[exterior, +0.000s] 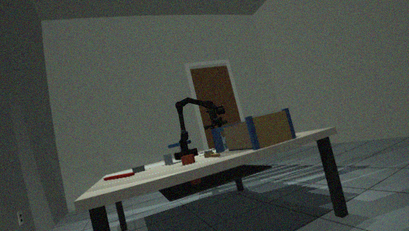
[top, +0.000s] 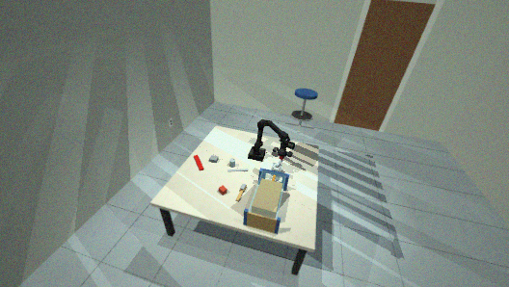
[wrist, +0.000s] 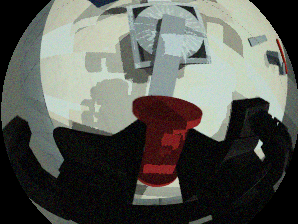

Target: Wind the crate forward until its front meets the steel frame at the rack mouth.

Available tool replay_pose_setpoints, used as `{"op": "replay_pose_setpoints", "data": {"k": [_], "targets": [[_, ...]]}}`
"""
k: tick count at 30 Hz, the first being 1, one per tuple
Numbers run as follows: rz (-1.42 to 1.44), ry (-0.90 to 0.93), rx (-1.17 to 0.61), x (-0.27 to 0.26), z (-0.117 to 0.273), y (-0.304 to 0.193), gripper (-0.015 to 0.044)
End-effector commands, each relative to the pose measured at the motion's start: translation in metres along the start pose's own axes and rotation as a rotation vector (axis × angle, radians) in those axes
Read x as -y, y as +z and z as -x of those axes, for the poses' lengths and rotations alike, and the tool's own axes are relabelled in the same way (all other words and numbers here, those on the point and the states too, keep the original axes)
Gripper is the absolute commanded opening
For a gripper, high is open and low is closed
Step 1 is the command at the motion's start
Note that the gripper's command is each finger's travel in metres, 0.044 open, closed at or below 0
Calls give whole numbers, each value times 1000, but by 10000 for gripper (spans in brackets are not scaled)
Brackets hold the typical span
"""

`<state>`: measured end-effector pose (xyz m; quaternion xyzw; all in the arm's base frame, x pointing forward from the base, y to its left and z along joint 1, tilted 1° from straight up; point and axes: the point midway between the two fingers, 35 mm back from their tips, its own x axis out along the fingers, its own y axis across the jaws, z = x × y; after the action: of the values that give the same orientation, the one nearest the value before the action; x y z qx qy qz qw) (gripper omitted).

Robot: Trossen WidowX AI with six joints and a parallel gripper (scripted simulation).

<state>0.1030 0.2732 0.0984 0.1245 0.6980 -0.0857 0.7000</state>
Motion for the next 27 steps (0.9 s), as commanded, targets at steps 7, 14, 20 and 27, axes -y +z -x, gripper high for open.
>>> {"op": "replay_pose_setpoints", "data": {"k": [7,14,20,27], "targets": [[-5,-44,-2,29,-1,3,0],[-5,-44,-2,39,-1,6,0],[-5,-46,-1,55,0,15,0],[-5,-47,0,68,0,24,0]]}}
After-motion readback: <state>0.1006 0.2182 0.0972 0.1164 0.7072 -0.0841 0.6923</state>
